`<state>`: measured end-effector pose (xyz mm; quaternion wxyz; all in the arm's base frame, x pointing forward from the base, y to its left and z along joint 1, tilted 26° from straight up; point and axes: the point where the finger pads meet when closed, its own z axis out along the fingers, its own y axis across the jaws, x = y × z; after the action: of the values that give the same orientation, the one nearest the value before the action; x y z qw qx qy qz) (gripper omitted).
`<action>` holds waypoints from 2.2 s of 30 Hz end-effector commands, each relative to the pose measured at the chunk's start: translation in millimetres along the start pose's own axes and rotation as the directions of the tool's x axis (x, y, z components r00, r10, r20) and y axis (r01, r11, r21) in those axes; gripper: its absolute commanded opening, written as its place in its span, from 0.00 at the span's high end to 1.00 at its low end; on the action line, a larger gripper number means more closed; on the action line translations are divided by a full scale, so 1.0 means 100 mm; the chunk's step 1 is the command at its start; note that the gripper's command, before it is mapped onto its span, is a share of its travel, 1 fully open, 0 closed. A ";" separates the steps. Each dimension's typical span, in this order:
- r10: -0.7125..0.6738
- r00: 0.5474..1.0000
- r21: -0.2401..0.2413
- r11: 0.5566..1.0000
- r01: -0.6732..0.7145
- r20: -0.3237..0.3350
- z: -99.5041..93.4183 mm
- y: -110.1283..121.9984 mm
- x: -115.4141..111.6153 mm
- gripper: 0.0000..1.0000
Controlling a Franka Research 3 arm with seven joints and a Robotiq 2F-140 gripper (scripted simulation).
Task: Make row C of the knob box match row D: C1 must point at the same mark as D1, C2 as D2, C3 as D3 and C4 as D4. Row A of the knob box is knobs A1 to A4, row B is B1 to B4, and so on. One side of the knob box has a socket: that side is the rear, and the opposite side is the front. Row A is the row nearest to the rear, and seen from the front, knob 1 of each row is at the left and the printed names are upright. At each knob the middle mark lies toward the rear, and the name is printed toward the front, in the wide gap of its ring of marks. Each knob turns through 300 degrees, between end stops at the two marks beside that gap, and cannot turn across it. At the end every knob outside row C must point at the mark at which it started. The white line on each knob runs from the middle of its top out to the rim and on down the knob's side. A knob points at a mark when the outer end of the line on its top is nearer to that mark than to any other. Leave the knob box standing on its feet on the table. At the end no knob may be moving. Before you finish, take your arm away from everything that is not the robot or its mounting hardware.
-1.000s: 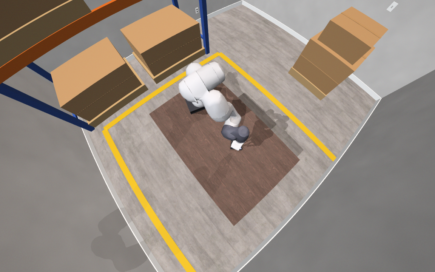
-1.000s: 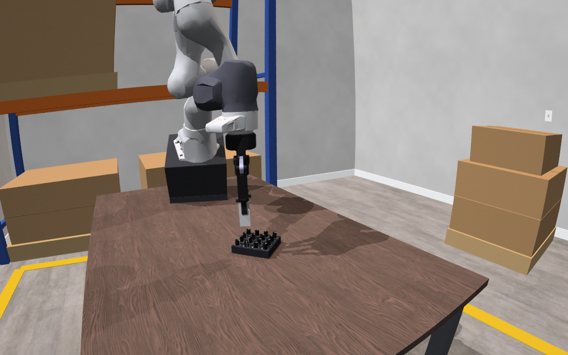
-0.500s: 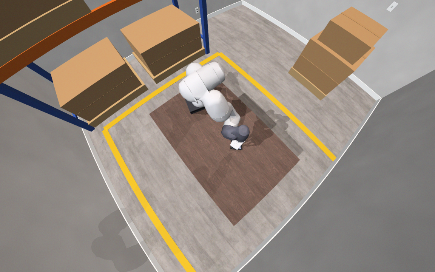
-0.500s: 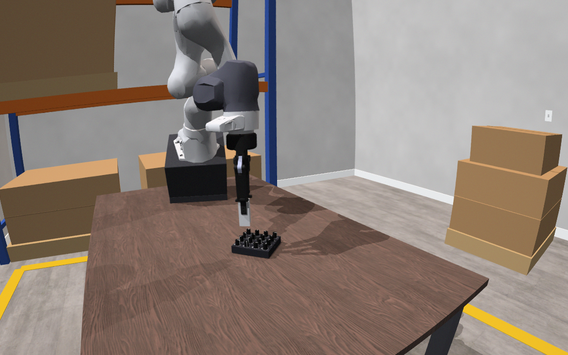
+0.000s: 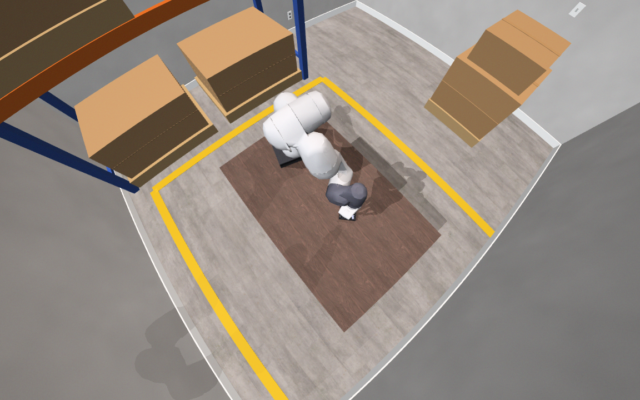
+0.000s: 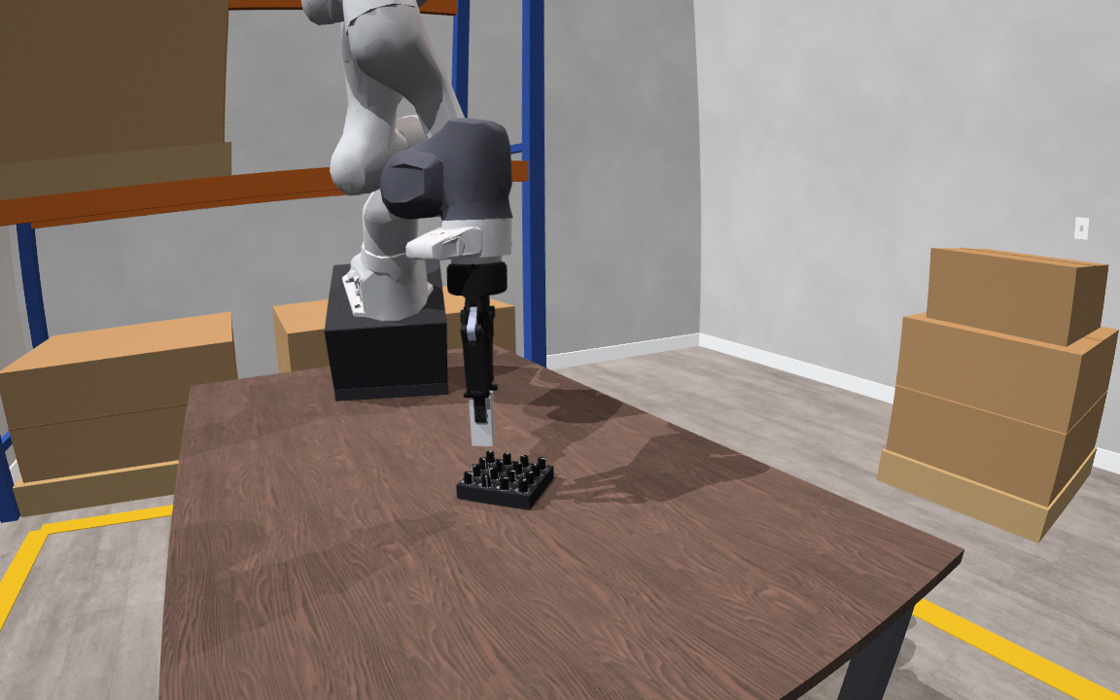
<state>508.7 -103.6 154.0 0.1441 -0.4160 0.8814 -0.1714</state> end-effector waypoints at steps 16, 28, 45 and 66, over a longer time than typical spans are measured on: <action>0.017 1.000 0.002 1.000 -0.017 -0.002 0.02 0.01 0.01 0.88; 0.017 1.000 0.002 1.000 -0.017 -0.002 0.14 0.01 0.00 0.88; 0.017 1.000 0.002 1.000 -0.017 -0.002 0.34 0.01 0.00 0.88; 0.017 1.000 0.002 1.000 -0.017 -0.002 0.44 0.01 0.00 0.88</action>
<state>523.5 -110.6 112.7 0.1424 -0.4085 0.8852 -0.1712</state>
